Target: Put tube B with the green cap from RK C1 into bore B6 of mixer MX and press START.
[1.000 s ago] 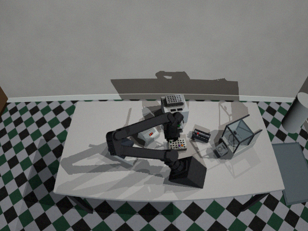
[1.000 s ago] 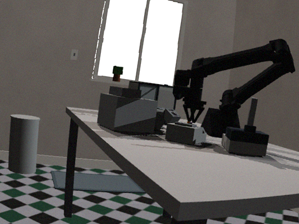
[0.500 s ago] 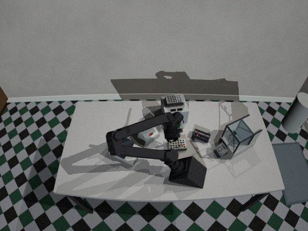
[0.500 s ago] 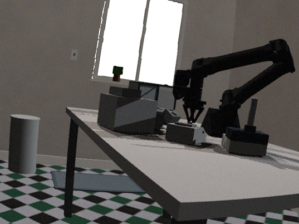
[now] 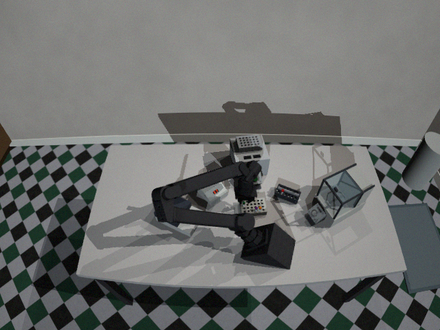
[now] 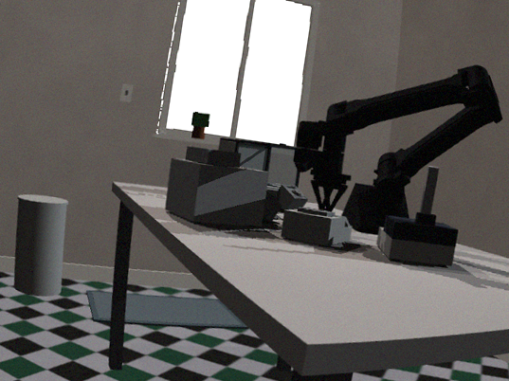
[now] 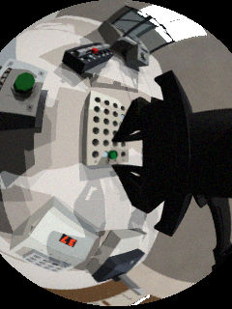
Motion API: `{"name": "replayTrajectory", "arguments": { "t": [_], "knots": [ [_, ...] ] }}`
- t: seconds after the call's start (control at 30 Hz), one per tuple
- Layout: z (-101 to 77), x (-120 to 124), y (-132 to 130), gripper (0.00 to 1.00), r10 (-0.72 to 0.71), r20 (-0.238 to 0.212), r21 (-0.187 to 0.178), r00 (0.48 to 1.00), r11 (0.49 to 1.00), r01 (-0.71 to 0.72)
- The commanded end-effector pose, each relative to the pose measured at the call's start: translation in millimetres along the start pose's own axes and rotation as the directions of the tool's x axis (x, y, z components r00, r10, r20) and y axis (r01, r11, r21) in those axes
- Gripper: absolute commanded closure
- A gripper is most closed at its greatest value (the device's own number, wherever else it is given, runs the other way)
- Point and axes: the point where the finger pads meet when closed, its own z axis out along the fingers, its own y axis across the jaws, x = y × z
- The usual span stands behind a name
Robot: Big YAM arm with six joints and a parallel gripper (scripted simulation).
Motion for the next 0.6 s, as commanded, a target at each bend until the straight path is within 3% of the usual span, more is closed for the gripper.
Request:
{"name": "replayTrajectory", "arguments": {
  "t": [0.0,0.43,0.57],
  "knots": [
    [3.3,-4.8,0.9,0.64,-0.002,-0.004,-0.005,1.0,1.0,0.002],
    [5.6,-11.2,0.8,0.64,-0.012,0.005,0.0,1.0,1.0,0.012],
    [12.0,-2.3,1.2,0.64,0.002,-0.007,-0.007,1.0,1.0,-0.002]
  ]
}}
